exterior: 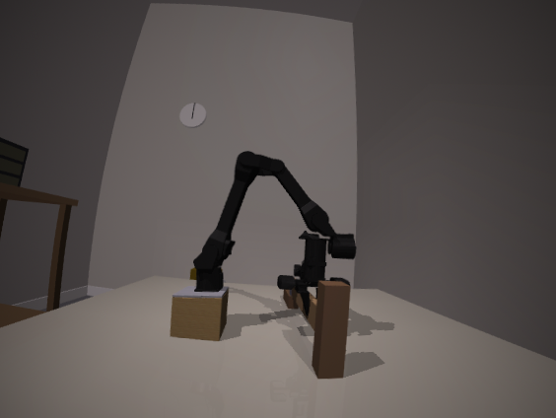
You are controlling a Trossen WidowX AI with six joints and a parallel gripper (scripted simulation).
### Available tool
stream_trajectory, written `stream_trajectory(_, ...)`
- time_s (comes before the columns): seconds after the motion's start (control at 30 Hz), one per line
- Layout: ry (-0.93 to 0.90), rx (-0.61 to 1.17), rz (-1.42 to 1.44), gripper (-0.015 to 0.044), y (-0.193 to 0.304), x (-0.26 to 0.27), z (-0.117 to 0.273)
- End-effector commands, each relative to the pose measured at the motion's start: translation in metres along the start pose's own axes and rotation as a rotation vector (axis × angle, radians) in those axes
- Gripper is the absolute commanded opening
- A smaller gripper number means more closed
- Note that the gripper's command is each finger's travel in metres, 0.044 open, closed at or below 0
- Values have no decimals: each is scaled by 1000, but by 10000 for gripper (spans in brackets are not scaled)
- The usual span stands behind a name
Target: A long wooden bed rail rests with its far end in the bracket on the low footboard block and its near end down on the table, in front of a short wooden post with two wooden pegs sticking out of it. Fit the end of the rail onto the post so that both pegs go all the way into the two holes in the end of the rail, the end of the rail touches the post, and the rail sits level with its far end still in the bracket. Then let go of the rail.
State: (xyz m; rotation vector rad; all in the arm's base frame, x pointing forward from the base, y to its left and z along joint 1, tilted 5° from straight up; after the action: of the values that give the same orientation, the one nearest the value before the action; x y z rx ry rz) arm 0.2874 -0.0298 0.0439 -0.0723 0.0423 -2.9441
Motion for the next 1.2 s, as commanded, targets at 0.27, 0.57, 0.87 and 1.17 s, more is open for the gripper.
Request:
stream_trajectory(0.27,0,1,3,0,4,0,0)
stream_trajectory(0.57,0,1,3,0,7,1,0)
stream_trajectory(0.87,0,1,3,0,10,1,0)
stream_trajectory(1.17,0,2,3,0,13,2,0)
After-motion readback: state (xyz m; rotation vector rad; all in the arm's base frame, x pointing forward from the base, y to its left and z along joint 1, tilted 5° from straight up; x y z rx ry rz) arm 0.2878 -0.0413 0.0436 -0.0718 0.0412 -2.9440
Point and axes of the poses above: the point midway between the two fingers, 35 mm back from their tips, its own z axis back along the fingers, its own x axis across the jaws, y = z × x, the point moved 7 cm from there along z, back along the fingers, and after that the axes turned 9 degrees about z, right-handed, at the moved point
